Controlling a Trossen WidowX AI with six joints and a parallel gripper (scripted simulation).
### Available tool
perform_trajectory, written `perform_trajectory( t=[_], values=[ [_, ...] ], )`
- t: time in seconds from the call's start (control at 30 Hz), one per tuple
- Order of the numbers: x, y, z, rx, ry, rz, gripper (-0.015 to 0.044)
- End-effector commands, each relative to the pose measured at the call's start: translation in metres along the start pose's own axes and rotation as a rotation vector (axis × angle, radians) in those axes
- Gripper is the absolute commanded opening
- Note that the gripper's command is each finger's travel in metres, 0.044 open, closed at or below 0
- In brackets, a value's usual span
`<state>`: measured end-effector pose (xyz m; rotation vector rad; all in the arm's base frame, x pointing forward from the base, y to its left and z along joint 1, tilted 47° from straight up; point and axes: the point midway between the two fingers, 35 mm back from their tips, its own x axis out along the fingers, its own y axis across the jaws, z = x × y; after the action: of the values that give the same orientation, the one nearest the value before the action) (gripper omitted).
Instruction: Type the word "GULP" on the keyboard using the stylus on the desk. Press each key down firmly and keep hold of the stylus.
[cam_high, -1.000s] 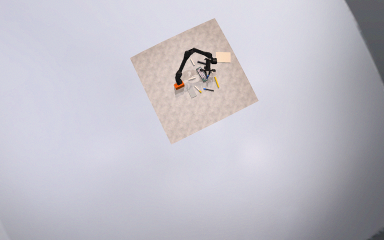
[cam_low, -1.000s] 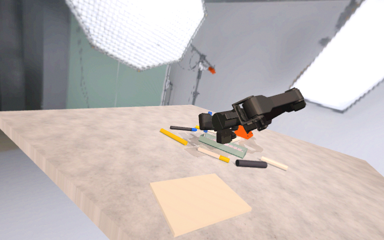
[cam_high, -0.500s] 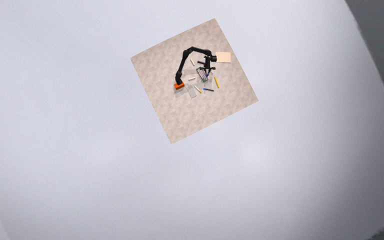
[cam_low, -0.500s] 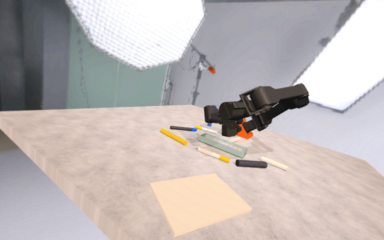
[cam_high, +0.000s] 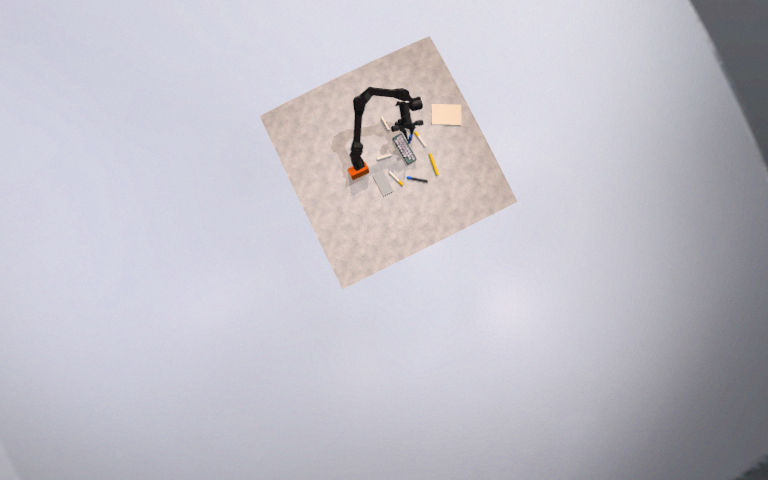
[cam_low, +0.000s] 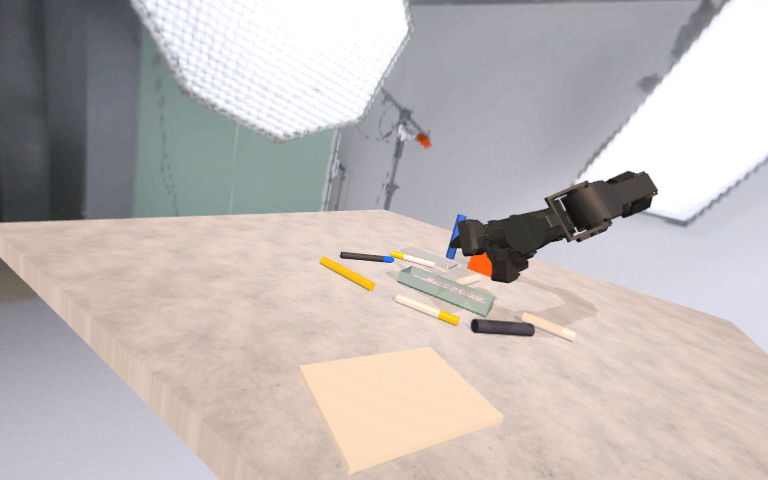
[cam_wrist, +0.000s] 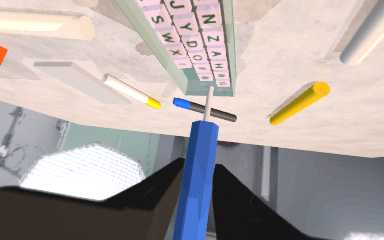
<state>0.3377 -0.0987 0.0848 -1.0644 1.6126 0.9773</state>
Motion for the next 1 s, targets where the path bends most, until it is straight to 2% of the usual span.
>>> perform_trajectory(
  t=[0.0, 0.53, 0.97],
  values=[
    [-0.013, 0.010, 0.007, -0.036, 0.004, -0.043, 0.0000],
    [-0.063, 0.051, 0.029, -0.151, -0.008, -0.229, 0.0000],
    [-0.065, 0.053, 0.029, -0.156, -0.009, -0.237, 0.0000]
  ],
)
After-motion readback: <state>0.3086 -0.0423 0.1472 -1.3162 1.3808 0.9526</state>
